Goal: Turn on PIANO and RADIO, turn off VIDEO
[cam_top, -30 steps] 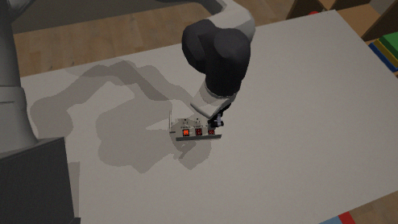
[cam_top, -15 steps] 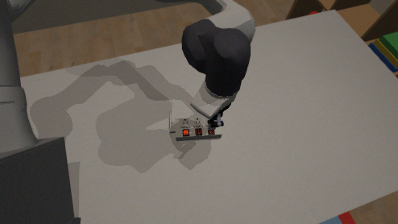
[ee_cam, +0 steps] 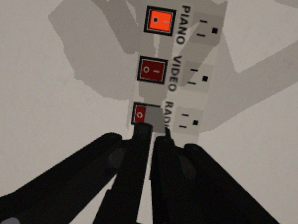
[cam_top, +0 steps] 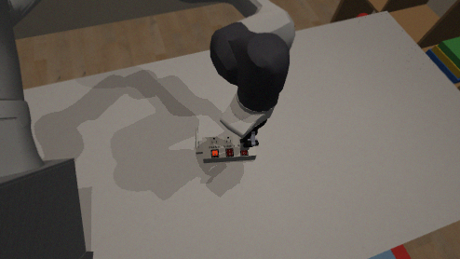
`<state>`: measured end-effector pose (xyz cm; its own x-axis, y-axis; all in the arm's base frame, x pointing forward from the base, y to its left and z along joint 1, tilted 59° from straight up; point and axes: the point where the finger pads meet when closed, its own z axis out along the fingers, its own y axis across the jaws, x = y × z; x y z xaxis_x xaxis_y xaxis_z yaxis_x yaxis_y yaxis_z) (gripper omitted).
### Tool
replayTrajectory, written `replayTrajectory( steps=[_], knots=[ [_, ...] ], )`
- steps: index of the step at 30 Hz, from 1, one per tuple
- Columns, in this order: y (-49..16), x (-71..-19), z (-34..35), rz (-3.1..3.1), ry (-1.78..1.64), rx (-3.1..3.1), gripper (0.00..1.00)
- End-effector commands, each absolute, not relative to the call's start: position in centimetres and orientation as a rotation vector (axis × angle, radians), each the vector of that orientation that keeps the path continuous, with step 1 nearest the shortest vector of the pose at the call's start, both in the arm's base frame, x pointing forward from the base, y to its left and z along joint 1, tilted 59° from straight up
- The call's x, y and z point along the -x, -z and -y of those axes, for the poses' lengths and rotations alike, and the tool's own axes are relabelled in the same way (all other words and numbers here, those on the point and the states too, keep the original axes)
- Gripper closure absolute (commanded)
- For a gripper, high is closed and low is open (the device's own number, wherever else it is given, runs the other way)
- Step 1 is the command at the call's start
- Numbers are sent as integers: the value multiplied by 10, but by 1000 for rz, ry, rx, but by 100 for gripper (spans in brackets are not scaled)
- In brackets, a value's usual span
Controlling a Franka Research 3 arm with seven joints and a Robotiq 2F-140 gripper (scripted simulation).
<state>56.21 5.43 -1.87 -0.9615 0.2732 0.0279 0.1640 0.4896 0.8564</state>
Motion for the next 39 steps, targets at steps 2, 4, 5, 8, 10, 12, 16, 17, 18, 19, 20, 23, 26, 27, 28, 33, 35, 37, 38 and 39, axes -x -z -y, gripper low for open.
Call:
replayTrajectory(
  steps=[2, 4, 5, 8, 10, 12, 16, 17, 18, 19, 20, 23, 26, 27, 28, 33, 35, 37, 38, 39],
  knots=[
    [20, -563, -55, -2615, -1483, -392, 100],
    [20, -563, -56, -2615, -1483, -392, 100],
    [21, -563, -56, -2615, -1483, -392, 100],
    [21, -564, -57, -2615, -1483, -392, 100],
    [22, -564, -58, -2615, -1483, -392, 100],
    [22, -564, -59, -2615, -1483, -392, 100],
    [23, -565, -60, -2615, -1483, -392, 100],
    [23, -565, -60, -2615, -1483, -392, 100],
    [24, -565, -61, -2615, -1483, -392, 100],
    [24, -565, -61, -2615, -1483, -392, 100],
    [24, -565, -61, -2615, -1483, -392, 100],
    [24, -565, -62, -2615, -1483, -392, 100],
    [25, -565, -63, -2615, -1483, -392, 100],
    [25, -565, -63, -2615, -1483, -392, 100],
    [25, -565, -63, -2615, -1483, -392, 100],
    [25, -565, -63, -2615, -1483, -392, 100],
    [25, -565, -63, -2615, -1483, -392, 100],
    [25, -565, -63, -2615, -1483, -392, 100],
    [25, -565, -63, -2615, -1483, -392, 100],
    [25, -565, -63, -2615, -1483, -392, 100]
  ],
)
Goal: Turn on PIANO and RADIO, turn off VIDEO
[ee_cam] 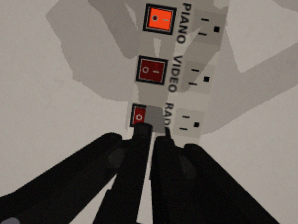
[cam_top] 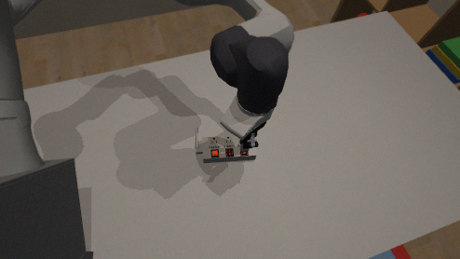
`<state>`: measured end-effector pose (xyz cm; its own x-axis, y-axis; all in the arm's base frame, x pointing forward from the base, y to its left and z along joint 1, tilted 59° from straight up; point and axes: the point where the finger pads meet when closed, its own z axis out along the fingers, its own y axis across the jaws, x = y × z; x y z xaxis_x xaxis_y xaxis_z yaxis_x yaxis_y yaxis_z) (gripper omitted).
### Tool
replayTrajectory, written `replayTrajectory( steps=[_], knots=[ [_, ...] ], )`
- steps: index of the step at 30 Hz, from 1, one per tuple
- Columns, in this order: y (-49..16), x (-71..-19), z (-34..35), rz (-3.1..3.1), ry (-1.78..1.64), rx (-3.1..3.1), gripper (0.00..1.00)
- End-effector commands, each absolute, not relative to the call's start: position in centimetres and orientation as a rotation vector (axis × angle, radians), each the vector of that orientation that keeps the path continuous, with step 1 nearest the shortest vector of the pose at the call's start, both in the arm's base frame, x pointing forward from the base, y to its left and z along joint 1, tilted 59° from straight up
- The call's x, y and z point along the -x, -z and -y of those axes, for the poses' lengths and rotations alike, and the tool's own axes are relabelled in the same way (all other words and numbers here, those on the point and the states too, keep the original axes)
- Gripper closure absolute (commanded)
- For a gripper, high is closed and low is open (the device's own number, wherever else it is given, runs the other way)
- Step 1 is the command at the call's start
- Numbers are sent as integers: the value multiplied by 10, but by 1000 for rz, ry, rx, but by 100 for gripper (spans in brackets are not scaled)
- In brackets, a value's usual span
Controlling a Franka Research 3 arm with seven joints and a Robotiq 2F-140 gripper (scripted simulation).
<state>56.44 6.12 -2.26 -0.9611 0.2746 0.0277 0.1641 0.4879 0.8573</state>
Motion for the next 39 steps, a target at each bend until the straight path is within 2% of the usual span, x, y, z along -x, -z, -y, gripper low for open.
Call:
replayTrajectory(
  steps=[1, 24, 39],
  knots=[
    [25, -565, -63, -2615, -1483, -392, 100],
    [24, -565, -62, -2615, -1483, -392, 100],
    [7, -558, -35, -2615, -1483, -392, 100]
  ],
)
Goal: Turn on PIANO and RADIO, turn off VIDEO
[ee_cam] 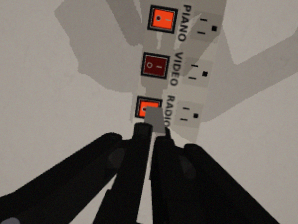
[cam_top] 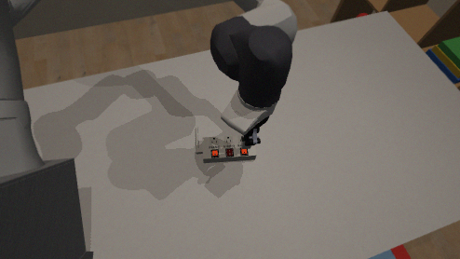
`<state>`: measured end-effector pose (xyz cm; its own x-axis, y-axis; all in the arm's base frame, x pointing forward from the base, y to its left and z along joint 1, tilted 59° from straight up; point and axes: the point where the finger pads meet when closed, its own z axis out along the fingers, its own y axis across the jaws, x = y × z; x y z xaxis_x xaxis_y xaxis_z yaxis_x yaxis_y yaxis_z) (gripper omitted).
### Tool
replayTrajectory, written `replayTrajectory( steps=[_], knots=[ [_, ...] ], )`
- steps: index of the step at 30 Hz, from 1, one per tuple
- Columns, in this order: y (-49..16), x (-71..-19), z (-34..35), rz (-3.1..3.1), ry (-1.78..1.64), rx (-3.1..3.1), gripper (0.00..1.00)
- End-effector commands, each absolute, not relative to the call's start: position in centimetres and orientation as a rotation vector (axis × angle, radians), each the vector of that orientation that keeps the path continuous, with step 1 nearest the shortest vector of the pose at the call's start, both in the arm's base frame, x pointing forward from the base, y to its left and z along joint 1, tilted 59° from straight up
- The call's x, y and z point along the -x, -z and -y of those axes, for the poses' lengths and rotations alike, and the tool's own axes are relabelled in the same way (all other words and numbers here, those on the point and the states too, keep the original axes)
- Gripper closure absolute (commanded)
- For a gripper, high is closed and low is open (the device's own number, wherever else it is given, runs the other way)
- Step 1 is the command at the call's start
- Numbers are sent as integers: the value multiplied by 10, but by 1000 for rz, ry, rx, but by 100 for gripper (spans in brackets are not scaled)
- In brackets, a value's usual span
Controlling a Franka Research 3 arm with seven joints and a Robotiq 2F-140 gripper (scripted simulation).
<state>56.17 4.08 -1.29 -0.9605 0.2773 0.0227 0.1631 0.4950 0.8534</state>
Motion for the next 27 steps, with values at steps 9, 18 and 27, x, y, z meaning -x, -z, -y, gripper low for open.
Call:
replayTrajectory(
  steps=[9, 18, 27],
  knots=[
    [4, -556, -30, -2615, -1483, -392, 100],
    [4, -556, -30, -2615, -1483, -392, 100],
    [4, -556, -30, -2615, -1483, -392, 0]
  ],
)
